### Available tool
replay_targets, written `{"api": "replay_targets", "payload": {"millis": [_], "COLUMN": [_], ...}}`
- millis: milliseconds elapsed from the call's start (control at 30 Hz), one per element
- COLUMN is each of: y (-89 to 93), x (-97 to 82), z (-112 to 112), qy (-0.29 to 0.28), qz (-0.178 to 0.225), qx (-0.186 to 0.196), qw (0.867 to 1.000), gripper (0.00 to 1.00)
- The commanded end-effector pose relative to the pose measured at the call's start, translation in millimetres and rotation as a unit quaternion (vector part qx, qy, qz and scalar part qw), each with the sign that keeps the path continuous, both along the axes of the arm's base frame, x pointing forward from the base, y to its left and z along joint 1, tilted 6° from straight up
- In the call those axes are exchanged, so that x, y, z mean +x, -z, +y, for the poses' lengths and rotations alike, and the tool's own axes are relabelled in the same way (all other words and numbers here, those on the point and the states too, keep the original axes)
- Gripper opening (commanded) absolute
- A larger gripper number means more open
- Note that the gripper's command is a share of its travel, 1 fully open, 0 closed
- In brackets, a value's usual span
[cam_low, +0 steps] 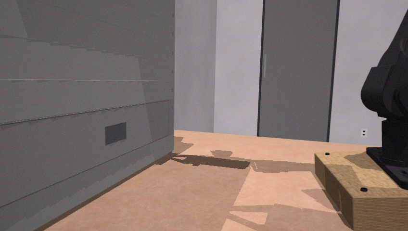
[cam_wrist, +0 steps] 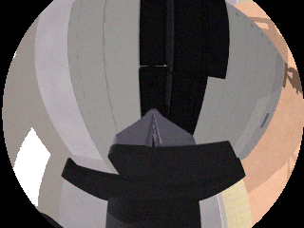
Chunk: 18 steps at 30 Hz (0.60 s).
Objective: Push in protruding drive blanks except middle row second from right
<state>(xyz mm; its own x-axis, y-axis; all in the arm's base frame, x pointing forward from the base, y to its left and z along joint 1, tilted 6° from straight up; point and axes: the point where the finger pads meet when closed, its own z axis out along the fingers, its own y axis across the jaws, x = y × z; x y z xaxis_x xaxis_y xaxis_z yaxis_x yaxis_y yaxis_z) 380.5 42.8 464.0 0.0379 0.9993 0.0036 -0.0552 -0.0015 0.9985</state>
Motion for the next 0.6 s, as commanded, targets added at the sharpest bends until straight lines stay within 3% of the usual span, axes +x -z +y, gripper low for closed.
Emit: {"api": "replay_targets", "payload": {"millis": [0,567], "y": [-22.2,-23.0], "x": [5.3,6.1], "z": [9.8,13.0], "qy": [-0.021,-0.024], "qz": [-0.031,-0.031], "qx": [0.006,0.006], "qw": [0.999,0.999], "gripper": [0.0,0.0]}}
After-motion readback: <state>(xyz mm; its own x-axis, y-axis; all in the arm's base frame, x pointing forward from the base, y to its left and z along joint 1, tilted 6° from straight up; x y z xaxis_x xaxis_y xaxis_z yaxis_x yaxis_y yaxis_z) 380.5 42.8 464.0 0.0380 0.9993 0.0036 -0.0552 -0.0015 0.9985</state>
